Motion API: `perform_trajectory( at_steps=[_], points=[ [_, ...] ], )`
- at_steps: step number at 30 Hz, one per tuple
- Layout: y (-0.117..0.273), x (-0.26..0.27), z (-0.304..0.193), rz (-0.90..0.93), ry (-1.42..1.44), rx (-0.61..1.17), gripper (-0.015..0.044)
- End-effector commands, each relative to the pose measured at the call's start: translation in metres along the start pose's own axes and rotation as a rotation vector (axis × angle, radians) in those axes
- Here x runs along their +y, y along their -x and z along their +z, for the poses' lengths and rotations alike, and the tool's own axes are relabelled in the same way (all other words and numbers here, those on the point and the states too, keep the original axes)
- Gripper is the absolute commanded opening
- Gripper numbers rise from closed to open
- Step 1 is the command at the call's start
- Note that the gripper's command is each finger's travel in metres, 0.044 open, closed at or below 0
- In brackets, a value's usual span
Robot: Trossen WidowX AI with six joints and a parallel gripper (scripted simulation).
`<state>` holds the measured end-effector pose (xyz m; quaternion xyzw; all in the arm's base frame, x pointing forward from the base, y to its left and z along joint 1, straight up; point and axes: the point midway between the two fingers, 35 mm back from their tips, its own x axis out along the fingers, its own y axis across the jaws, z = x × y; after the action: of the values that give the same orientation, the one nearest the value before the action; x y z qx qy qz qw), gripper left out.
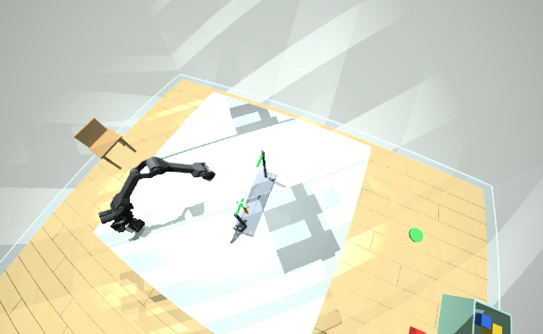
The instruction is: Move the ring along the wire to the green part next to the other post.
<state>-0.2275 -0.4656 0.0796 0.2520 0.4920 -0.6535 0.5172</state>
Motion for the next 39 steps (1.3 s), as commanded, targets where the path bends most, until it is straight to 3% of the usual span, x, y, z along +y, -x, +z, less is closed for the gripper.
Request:
perform_trajectory(
  at_steps=[1, 9, 18, 29, 39],
  points=[
    [0.004, 0.056, 0.03, 0.087, 0.028, -0.155, 0.016],
    [0.026, 0.153, 0.063, 0.267, 0.09, -0.41, 0.016],
    [0.069, 0.263, 0.054, 0.553, 0.174, -0.631, 0.016],
    [0.131, 0.362, -0.009, 0.901, 0.332, -0.843, 0.016],
    [0.201, 0.413, -0.098, 1.222, 0.506, -0.991, 0.016]
  ],
)
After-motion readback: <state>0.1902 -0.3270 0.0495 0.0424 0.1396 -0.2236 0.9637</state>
